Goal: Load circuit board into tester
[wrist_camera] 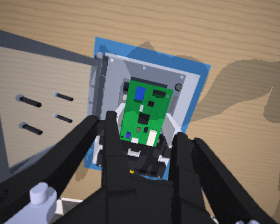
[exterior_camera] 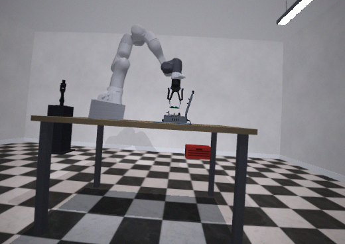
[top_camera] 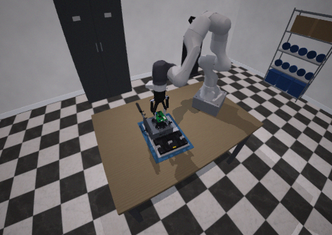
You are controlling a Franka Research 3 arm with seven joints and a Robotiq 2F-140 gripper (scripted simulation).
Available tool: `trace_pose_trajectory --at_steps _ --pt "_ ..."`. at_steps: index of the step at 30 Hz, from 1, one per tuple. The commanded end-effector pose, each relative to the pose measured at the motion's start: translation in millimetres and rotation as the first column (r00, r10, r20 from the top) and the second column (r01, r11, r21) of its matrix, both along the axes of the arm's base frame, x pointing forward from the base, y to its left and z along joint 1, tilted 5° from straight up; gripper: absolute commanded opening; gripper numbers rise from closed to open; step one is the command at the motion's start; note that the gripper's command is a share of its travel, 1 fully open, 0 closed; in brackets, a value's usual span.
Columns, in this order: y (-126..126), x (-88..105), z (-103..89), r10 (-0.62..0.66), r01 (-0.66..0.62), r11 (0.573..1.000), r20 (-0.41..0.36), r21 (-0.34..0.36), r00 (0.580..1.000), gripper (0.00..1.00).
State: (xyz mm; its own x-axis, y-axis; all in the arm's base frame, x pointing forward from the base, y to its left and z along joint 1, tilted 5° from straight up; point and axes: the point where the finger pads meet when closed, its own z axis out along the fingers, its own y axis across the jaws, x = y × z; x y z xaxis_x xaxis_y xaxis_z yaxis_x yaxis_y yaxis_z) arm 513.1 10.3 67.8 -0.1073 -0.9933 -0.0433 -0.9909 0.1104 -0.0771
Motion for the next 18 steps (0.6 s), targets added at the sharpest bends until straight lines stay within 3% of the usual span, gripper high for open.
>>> trace_pose_trajectory --at_steps 1,18 --pt "1 0.5 -0.5 0.005 -0.005 1.0 0.0 0.0 1.0 0.46" --pt "2 2.1 -20.2 0.005 -0.005 1.0 0.0 0.0 1.0 0.46"
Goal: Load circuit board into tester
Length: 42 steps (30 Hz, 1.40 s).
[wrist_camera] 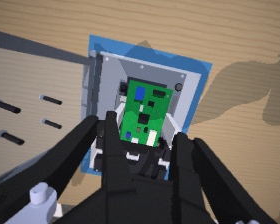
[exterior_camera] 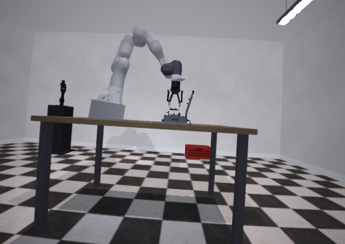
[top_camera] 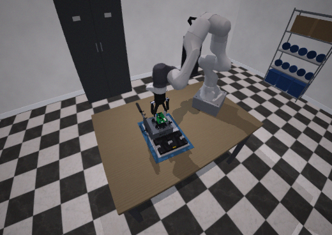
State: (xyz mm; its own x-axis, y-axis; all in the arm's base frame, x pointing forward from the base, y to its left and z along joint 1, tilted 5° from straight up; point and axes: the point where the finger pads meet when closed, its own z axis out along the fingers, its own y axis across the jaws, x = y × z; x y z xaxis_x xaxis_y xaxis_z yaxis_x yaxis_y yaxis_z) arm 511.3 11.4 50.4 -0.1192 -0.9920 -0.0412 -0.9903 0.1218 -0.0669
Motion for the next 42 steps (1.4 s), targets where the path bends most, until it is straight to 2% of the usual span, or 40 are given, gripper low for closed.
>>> trace_pose_trajectory --at_steps 1,9,18,42 --pt "0 4.0 -4.7 0.017 -0.017 1.0 0.01 0.001 1.0 0.46" --pt "1 5.1 -18.8 0.017 -0.017 1.0 0.01 0.001 1.0 0.46" --pt "1 5.7 -26.2 0.017 -0.017 1.0 0.01 0.001 1.0 0.46" --pt "2 5.9 -28.1 0.017 -0.017 1.0 0.01 0.001 1.0 0.46"
